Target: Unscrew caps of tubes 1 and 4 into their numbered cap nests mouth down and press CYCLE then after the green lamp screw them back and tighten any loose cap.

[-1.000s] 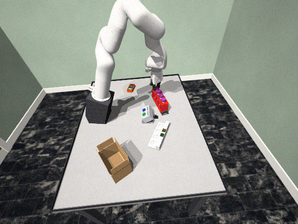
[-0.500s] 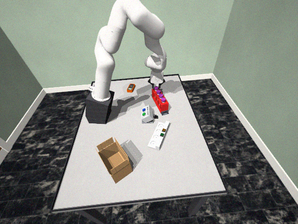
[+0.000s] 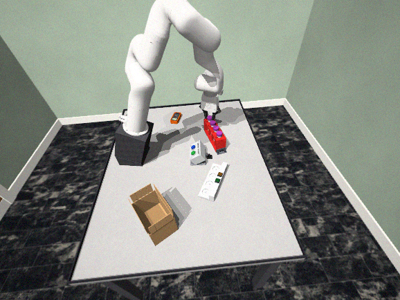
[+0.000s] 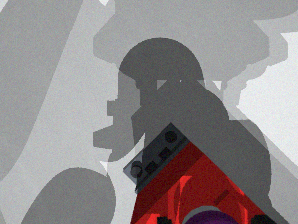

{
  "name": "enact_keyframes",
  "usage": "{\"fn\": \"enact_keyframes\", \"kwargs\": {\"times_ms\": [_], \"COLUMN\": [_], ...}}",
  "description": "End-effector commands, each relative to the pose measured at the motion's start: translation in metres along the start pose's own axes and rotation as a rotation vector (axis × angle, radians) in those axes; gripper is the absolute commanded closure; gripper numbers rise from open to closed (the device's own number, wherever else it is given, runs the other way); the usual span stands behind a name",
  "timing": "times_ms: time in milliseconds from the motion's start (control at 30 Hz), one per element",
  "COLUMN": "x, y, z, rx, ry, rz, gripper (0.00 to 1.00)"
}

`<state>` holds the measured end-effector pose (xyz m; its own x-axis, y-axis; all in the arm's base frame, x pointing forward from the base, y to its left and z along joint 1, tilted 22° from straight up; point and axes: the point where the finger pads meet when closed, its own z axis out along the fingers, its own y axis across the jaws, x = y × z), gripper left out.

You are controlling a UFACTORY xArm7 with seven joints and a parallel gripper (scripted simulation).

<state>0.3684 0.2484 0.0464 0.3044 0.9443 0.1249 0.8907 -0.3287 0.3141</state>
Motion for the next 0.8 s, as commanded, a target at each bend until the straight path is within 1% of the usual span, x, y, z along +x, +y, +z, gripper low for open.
{"fn": "enact_keyframes", "kwargs": {"times_ms": [0, 33, 433, 467, 533, 767], "x": [0.0012, 0.0012, 0.0012, 0.0012, 0.0012, 0.0012], "y": [0.0004, 0.0004, 0.0004, 0.0004, 0.0004, 0.0004], "z": [-0.0007, -0.0007, -0.0007, -0.0007, -0.0007, -0.0009], "rx": [-0.041, -0.041, -0.041, -0.041, -0.041, -0.041], "ry": [0.004, 0.004, 0.004, 0.003, 0.003, -0.004], "rz": [0.01, 0.01, 0.01, -0.04, -0.04, -0.39], "gripper": [0.54, 1.0, 1.0, 1.0, 1.0, 1.0]}}
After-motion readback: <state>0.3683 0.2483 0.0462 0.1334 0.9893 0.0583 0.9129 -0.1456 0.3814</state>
